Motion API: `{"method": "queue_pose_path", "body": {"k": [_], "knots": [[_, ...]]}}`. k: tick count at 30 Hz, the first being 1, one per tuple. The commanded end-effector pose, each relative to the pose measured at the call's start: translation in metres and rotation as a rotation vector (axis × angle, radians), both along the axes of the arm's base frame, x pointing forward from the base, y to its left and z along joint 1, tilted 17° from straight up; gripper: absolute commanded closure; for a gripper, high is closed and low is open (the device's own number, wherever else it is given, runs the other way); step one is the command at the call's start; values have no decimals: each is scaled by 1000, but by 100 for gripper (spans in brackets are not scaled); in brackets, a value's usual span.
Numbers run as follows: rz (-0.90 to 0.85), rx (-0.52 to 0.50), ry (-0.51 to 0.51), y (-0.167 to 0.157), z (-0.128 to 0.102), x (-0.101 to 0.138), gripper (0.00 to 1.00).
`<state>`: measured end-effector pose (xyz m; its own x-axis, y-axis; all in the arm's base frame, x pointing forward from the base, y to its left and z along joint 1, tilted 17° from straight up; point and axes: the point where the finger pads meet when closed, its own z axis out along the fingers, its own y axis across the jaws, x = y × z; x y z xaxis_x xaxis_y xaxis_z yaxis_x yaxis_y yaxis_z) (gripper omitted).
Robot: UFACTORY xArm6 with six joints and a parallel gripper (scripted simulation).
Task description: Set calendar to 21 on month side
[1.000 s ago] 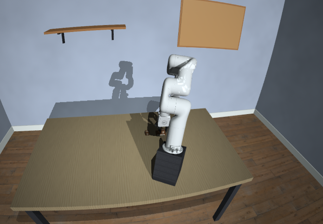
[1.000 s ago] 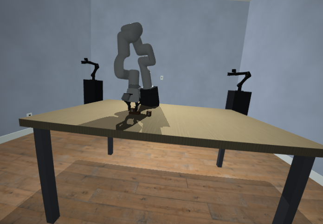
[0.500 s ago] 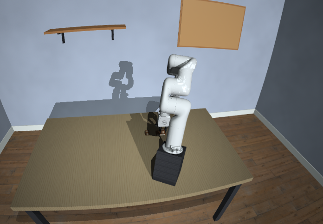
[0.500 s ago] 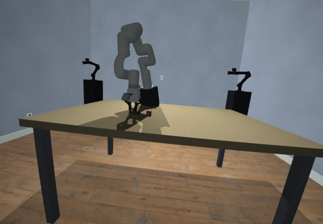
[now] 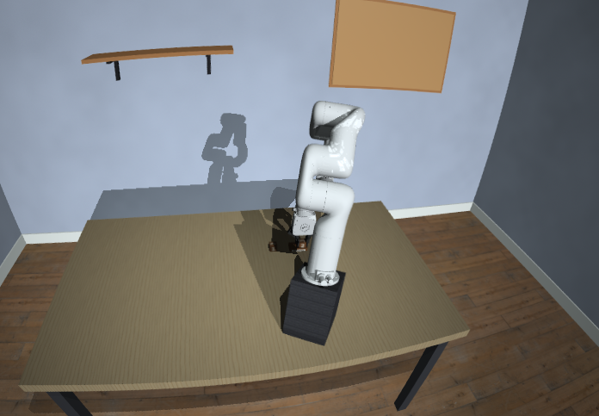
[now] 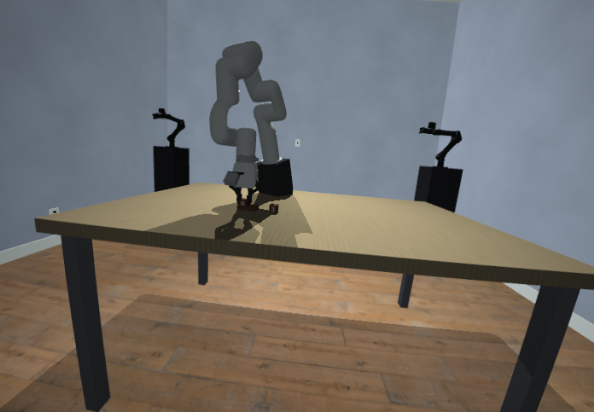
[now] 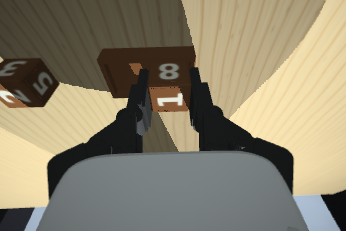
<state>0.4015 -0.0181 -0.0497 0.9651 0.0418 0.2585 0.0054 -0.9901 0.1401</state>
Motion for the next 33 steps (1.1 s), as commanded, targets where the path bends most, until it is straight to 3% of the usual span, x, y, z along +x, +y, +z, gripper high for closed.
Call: {"method": "queue_pose_path", "body": {"k": [1, 15, 33], "knots": [[0, 0, -2, 0, 1, 1, 71], [0, 0, -2, 1, 8, -1, 71], [0, 0, -2, 9, 61, -16, 71]]}}
